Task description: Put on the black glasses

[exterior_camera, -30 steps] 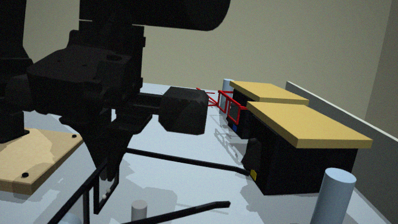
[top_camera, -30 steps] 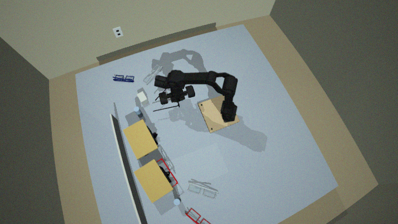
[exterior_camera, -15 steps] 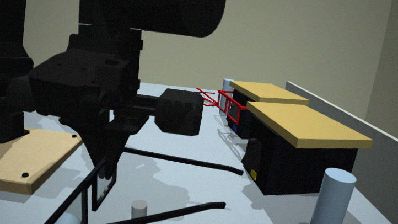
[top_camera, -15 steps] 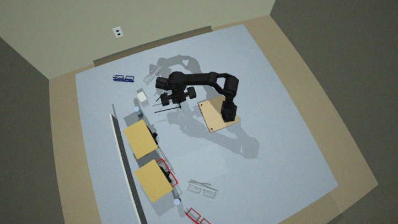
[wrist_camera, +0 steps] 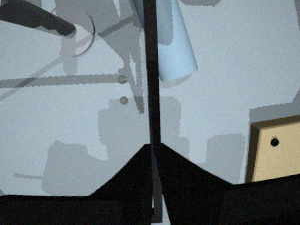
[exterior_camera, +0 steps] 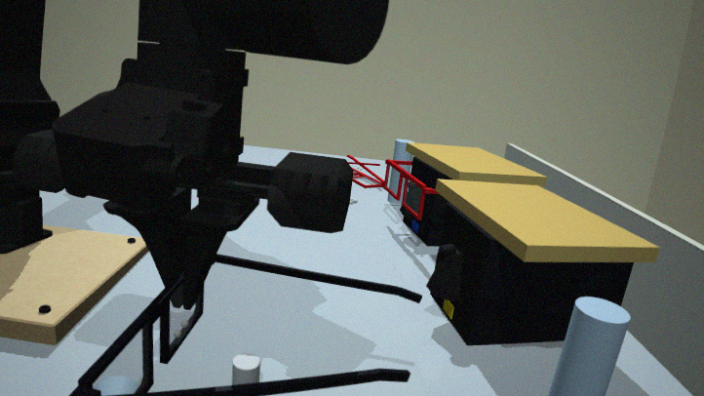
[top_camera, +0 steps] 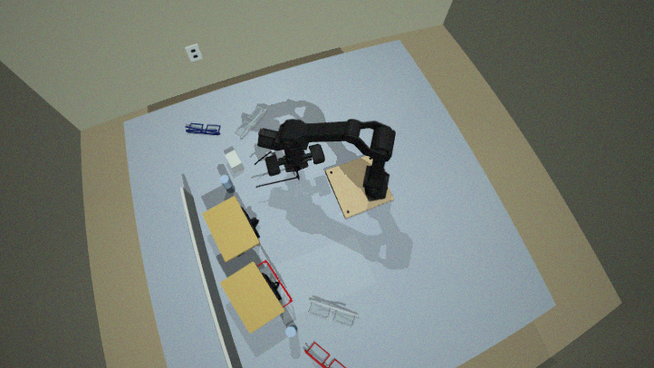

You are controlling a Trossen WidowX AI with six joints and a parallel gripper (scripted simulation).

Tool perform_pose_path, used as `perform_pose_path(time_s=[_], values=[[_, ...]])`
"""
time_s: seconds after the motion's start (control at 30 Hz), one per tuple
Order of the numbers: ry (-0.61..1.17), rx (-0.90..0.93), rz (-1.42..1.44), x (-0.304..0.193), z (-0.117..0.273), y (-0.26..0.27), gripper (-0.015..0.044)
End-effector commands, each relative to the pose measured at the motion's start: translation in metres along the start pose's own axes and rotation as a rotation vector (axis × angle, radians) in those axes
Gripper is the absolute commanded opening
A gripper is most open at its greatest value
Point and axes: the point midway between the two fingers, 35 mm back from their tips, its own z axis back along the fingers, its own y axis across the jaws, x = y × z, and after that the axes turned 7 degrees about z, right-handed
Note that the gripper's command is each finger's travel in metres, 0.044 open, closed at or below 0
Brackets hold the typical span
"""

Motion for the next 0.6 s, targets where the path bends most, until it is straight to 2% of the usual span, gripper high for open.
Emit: perform_pose_path(time_s=[0.0, 0.57], values=[[-0.005, 0.002, -0.004, -0.004, 0.001, -0.003, 0.0000], [-0.004, 0.002, -0.004, -0.017, 0.001, -0.006, 0.0000]])
